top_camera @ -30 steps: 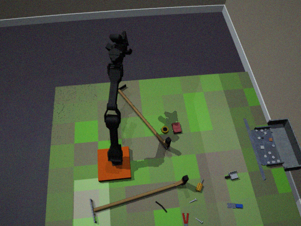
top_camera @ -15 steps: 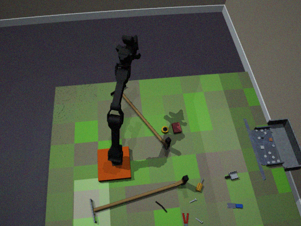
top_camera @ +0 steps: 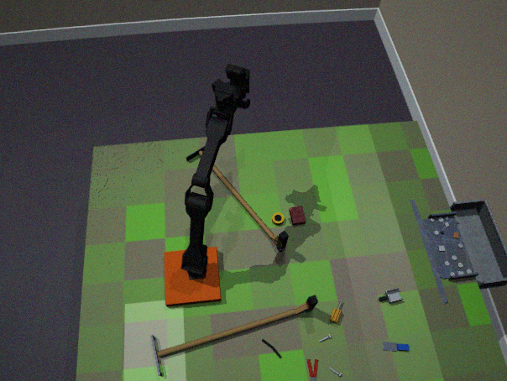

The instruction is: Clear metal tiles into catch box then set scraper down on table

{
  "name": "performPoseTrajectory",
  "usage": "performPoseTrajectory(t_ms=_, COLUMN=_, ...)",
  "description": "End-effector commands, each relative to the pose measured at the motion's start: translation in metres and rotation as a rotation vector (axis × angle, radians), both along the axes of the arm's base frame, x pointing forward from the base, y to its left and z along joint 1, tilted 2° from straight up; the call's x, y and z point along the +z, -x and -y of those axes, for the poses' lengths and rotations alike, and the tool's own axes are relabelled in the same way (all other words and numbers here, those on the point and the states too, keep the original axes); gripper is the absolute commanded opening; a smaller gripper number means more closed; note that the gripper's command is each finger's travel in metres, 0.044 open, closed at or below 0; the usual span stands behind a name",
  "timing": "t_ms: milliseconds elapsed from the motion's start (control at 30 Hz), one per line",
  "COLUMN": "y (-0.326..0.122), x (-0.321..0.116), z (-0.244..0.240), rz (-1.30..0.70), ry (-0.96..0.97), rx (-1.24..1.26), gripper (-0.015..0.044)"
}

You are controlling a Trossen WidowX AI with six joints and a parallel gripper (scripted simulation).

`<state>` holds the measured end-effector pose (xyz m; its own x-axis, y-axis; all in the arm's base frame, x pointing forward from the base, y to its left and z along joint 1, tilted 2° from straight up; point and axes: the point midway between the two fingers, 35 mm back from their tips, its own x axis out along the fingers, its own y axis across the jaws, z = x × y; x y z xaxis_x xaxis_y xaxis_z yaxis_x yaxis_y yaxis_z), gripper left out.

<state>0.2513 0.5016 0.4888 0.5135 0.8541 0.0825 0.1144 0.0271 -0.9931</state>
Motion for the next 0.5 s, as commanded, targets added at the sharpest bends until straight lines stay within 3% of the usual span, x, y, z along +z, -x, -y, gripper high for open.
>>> performPoseTrajectory(t_ms=0, y=-0.014, x=-0.008, z=0.006, rz=-0.037, ry=0.014, rx=-0.022, gripper=0.0000)
performPoseTrajectory(t_ms=467, y=-0.064, x=-0.036, z=0.032, rz=-0.161, ry=0.062, rx=-0.118, gripper=0.0000)
